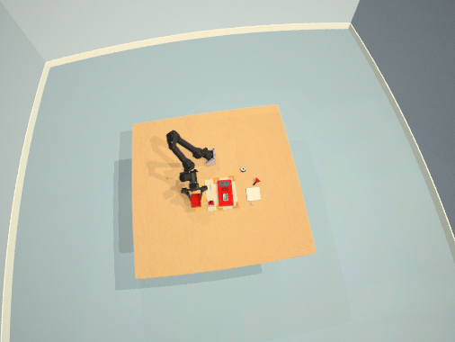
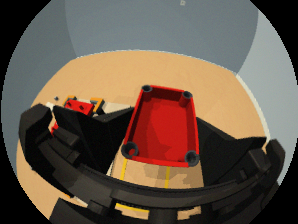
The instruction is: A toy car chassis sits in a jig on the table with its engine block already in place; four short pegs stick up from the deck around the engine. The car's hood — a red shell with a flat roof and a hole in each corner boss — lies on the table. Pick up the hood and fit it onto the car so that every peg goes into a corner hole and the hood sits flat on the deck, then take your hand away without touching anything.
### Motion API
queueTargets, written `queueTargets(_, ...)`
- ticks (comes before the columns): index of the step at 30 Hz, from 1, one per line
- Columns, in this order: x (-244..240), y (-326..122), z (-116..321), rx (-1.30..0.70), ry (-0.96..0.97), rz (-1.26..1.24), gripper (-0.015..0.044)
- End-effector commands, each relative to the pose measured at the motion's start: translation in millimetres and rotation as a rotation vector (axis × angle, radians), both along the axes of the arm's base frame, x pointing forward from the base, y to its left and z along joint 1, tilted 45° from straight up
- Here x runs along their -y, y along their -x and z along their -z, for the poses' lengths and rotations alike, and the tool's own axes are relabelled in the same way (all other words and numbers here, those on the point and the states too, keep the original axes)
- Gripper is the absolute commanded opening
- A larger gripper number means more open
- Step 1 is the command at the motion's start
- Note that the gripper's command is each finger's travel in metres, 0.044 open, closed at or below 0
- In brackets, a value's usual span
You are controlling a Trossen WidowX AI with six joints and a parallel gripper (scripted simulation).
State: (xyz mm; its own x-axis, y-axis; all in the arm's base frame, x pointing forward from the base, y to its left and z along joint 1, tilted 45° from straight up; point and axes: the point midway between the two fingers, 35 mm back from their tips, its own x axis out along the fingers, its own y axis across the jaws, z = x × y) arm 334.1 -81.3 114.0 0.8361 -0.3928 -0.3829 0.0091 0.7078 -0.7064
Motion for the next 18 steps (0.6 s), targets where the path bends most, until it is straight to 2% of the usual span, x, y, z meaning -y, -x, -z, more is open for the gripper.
queueTargets(1, -1.9, -1.9, -6.9, 0.017, -0.003, 0.001, 0.0)
queueTargets(11, -1.7, -1.4, -5.7, 0.022, -0.014, 0.006, 0.0)
queueTargets(18, -1.3, -0.5, -3.5, 0.08, -0.139, 0.062, 0.0)
